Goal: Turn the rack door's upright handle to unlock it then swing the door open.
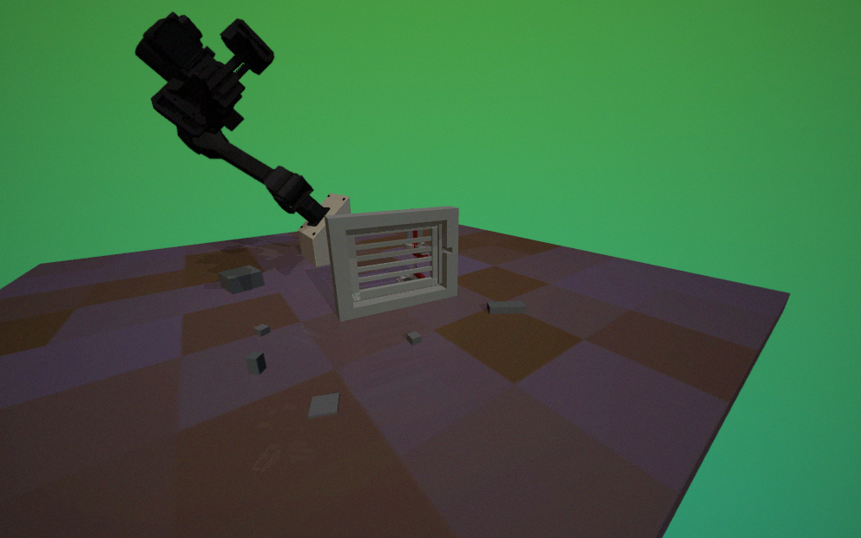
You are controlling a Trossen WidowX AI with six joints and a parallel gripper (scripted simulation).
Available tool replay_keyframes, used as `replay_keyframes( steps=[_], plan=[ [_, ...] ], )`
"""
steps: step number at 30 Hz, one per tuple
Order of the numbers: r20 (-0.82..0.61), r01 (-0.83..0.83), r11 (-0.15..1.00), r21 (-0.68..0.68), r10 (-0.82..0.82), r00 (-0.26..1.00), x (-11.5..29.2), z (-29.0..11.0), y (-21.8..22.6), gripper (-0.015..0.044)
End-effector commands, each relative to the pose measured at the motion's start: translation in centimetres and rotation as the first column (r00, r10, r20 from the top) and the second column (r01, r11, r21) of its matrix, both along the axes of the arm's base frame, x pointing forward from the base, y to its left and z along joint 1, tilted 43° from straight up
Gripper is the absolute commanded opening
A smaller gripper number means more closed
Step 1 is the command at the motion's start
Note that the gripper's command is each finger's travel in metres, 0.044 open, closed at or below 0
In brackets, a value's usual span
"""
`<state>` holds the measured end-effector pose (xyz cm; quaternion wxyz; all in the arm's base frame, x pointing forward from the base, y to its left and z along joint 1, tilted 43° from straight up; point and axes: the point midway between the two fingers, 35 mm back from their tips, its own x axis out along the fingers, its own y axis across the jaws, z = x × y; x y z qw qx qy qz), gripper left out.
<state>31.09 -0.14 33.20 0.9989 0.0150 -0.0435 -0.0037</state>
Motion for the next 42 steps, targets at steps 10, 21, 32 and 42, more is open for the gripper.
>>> replay_keyframes(
  steps=[10,21,32,42],
  plan=[
    [-0.197,0.013,0.997,0.076,0.002,0.98,3.0,-3.0,0.9,0.0283],
    [-0.443,0.072,0.991,0.111,-0.015,0.896,5.8,-7.8,2.2,0.0283],
    [-0.643,0.155,0.982,0.113,-0.047,0.765,7.7,-12.1,3.5,0.0283],
    [-0.784,0.233,0.97,0.063,-0.096,0.613,8.5,-16.0,4.8,0.0283]
  ],
)
